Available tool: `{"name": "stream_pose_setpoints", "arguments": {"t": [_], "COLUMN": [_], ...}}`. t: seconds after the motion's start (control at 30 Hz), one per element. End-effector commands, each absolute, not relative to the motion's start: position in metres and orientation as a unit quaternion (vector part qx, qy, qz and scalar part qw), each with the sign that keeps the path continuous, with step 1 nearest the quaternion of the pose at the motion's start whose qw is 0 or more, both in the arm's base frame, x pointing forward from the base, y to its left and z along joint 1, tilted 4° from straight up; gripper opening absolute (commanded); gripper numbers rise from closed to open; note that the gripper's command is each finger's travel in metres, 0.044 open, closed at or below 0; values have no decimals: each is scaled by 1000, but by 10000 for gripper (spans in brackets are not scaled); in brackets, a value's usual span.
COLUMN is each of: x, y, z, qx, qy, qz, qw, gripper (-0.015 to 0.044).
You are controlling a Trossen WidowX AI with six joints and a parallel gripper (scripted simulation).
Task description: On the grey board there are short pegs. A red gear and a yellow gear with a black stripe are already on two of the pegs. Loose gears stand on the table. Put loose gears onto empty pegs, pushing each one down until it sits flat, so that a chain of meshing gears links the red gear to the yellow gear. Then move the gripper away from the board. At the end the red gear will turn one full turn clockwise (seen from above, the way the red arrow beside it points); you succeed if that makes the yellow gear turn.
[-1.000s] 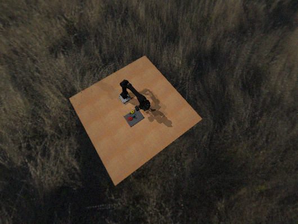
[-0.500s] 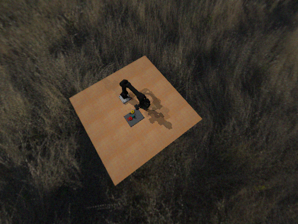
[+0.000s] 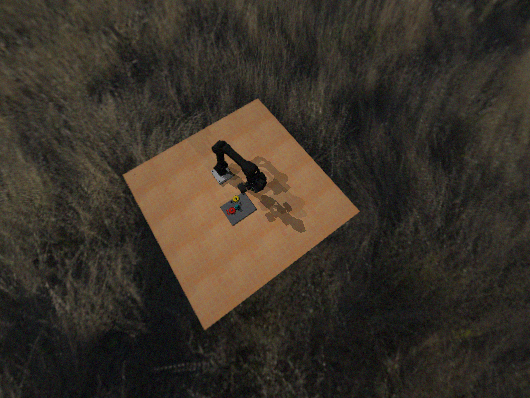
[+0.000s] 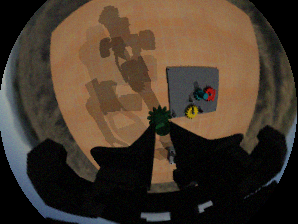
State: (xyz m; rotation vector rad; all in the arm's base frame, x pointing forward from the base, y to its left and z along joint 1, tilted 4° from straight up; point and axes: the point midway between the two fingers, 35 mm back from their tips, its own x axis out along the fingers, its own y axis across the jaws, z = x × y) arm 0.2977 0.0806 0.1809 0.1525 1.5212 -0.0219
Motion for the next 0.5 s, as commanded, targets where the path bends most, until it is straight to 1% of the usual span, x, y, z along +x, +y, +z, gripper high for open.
{"name": "stream_pose_setpoints", "arguments": {"t": [0.0, 0.2, 0.47], "x": [295, 293, 297], "y": [79, 78, 62], "z": [192, 200, 187], "qx": [67, 67, 66], "qy": [687, 687, 687], "qz": [-9, -9, -10], "qw": [724, 723, 724], "gripper": [0, 0, 0]}}
